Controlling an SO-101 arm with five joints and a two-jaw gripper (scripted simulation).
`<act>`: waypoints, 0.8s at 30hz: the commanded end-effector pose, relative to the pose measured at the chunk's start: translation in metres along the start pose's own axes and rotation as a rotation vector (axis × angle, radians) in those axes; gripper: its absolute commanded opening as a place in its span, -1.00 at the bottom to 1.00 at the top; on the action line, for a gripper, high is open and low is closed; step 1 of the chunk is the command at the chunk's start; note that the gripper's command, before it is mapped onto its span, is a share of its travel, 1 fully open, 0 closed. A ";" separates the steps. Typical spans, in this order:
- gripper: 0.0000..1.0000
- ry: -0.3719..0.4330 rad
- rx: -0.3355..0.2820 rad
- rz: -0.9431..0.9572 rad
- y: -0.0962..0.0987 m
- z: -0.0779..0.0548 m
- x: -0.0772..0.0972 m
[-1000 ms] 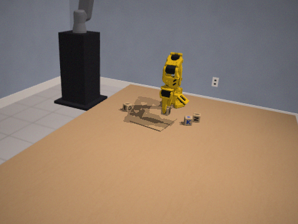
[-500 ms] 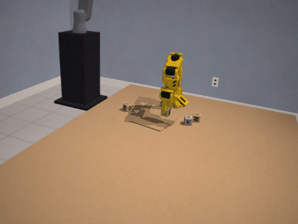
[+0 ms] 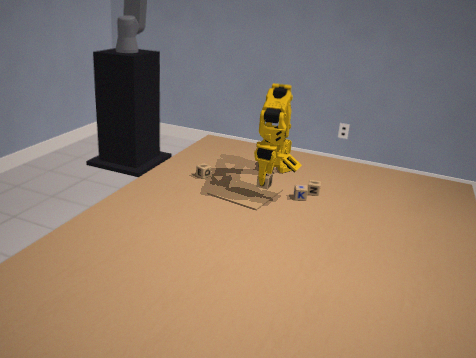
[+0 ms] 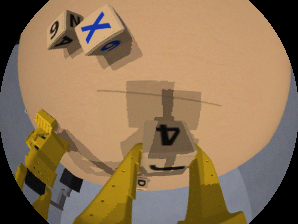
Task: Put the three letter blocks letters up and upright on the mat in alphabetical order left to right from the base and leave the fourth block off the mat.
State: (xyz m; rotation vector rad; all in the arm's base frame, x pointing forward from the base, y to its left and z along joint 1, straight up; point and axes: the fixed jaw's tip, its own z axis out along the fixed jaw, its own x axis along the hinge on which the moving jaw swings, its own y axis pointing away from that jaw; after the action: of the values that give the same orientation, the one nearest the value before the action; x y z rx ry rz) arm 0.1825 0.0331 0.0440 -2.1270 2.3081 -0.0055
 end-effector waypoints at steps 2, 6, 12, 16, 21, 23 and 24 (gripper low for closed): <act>-1.00 -0.019 0.066 0.007 -0.008 -0.009 -0.002; -1.00 -0.019 0.066 0.007 -0.008 -0.006 -0.002; -1.00 -0.019 0.066 0.007 -0.008 -0.003 -0.002; -1.00 -0.019 0.066 0.007 -0.008 -0.003 -0.002; -1.00 -0.019 0.066 0.006 -0.008 -0.002 -0.002; -1.00 -0.019 0.066 0.006 -0.008 0.000 -0.002; -1.00 -0.019 0.066 0.006 -0.008 0.000 -0.002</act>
State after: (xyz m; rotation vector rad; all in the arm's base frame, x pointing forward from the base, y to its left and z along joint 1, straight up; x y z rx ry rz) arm 0.1826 0.0331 0.0361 -2.1264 2.3075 -0.0063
